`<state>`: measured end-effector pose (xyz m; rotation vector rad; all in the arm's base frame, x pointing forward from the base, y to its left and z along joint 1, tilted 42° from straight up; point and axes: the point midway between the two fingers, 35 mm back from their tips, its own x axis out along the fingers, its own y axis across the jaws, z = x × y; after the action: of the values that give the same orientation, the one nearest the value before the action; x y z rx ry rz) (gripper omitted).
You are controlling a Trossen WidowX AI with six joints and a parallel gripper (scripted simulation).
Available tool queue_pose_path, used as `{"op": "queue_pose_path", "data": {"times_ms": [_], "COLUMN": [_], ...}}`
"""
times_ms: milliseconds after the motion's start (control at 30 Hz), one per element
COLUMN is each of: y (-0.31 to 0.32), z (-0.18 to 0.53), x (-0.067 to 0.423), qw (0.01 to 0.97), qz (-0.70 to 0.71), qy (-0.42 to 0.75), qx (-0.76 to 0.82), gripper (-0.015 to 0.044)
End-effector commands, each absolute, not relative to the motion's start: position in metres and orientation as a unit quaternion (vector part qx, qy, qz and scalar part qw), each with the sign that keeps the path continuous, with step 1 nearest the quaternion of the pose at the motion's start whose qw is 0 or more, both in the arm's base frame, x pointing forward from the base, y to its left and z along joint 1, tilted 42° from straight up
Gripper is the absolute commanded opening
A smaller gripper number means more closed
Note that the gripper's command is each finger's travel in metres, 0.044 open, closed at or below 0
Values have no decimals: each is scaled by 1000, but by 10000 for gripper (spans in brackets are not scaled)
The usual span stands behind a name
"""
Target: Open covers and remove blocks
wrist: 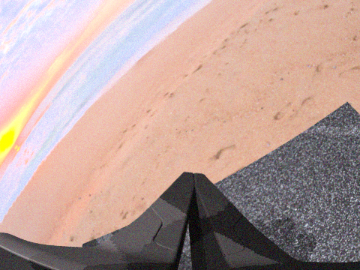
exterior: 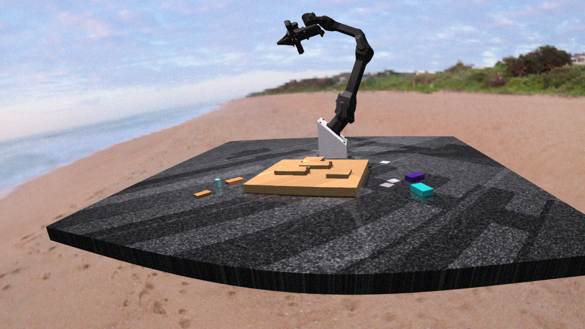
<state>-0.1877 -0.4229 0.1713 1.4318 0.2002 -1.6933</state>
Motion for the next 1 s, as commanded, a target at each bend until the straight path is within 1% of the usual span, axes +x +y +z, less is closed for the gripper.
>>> {"op": "queue_pose_path", "data": {"times_ms": [0,500,967], "y": [-427,-442,-441], "z": [166,152,139], "x": [-169,-87,-15], "qw": [458,524,583], "qz": [-666,-600,-534], "qy": [99,166,229], "qx": [580,581,568], "gripper": [0,0,0]}}
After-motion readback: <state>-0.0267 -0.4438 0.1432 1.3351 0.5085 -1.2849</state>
